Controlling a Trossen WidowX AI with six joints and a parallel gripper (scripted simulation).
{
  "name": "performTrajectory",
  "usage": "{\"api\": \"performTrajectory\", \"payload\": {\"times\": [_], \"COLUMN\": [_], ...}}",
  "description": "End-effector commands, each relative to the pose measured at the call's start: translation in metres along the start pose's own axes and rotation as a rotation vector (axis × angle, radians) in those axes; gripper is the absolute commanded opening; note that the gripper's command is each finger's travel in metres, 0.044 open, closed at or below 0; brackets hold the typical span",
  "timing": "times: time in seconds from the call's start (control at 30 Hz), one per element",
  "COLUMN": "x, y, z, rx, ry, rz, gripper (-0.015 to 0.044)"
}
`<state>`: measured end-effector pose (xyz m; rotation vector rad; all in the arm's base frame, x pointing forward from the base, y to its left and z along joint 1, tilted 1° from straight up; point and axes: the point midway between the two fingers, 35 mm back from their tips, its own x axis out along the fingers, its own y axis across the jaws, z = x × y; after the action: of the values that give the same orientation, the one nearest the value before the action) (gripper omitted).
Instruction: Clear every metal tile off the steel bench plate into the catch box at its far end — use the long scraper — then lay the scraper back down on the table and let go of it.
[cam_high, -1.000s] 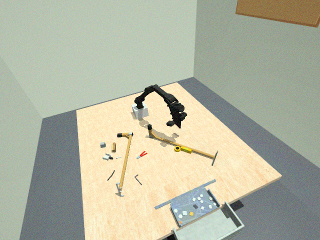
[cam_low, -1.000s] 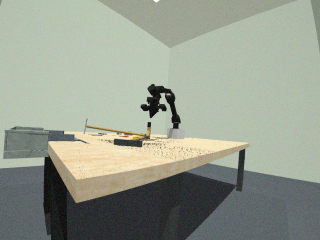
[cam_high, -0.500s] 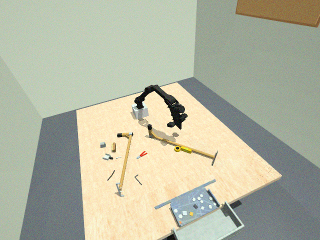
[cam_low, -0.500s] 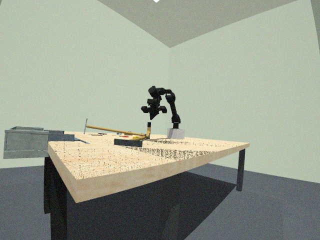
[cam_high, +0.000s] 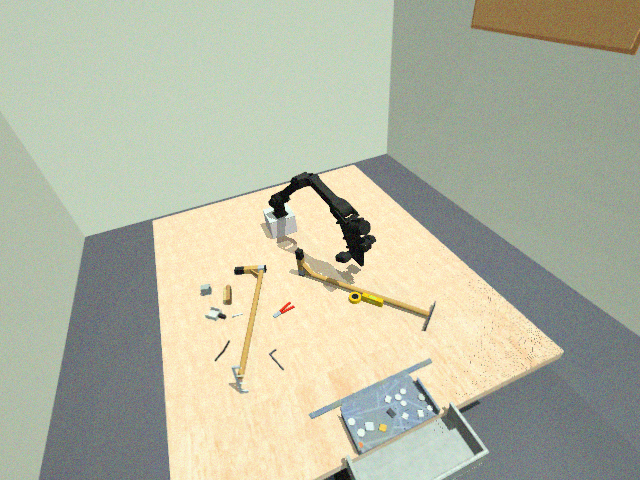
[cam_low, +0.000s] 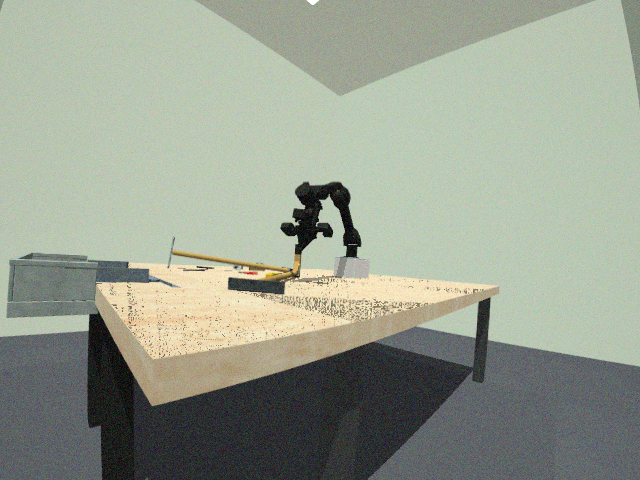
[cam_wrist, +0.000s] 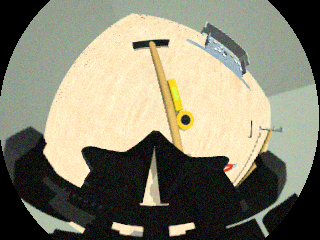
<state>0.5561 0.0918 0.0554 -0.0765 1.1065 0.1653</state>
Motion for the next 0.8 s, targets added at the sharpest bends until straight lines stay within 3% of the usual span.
{"api": "performTrajectory", "payload": {"times": [0.0, 0.77], "x": [0.012, 0.065], "y": [0.000, 0.000], "z": [-0.007, -0.036], "rx": [0.006, 0.006], "ry": [0.009, 0.010], "rz": [-0.003, -0.003], "gripper": [0.0000, 0.0000]}}
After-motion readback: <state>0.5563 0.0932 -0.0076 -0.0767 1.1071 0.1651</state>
